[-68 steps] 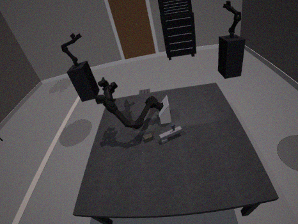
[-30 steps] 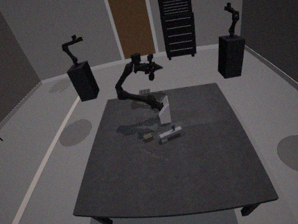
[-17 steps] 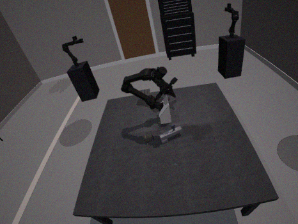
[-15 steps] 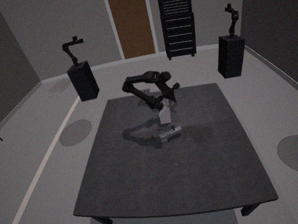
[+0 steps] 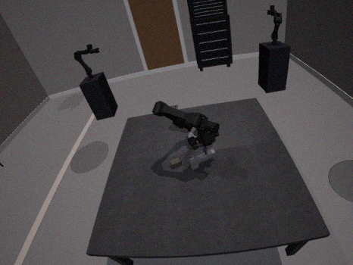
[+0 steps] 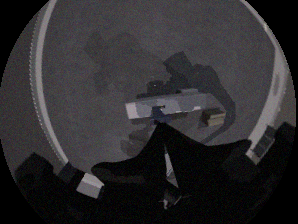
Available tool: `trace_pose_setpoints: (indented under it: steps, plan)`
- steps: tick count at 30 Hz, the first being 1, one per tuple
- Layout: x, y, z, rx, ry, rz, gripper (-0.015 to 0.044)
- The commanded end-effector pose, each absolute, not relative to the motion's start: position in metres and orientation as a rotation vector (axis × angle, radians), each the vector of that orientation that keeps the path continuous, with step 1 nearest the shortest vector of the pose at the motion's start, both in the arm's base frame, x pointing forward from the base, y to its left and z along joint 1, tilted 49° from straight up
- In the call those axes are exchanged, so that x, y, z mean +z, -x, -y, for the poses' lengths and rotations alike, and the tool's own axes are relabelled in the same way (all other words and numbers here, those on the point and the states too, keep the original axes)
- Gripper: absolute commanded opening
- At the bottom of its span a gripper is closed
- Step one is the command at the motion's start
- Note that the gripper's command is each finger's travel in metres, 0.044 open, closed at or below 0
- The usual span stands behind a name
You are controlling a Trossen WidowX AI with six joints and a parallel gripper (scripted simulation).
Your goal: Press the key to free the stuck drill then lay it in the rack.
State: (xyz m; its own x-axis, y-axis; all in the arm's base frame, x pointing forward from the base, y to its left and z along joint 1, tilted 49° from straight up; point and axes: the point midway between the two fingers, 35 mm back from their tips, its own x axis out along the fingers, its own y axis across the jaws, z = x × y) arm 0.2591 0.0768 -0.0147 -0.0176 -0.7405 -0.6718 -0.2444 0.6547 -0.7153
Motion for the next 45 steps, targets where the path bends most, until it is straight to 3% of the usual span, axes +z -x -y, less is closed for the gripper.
trace_pose_setpoints:
  steps: [1,45]
  plan:
    - [-0.015,-0.259,-0.077,-0.478,0.838,-1.583,0.0000]
    - [-0.028,-0.258,-0.061,-0.477,0.859,-1.592,0.0000]
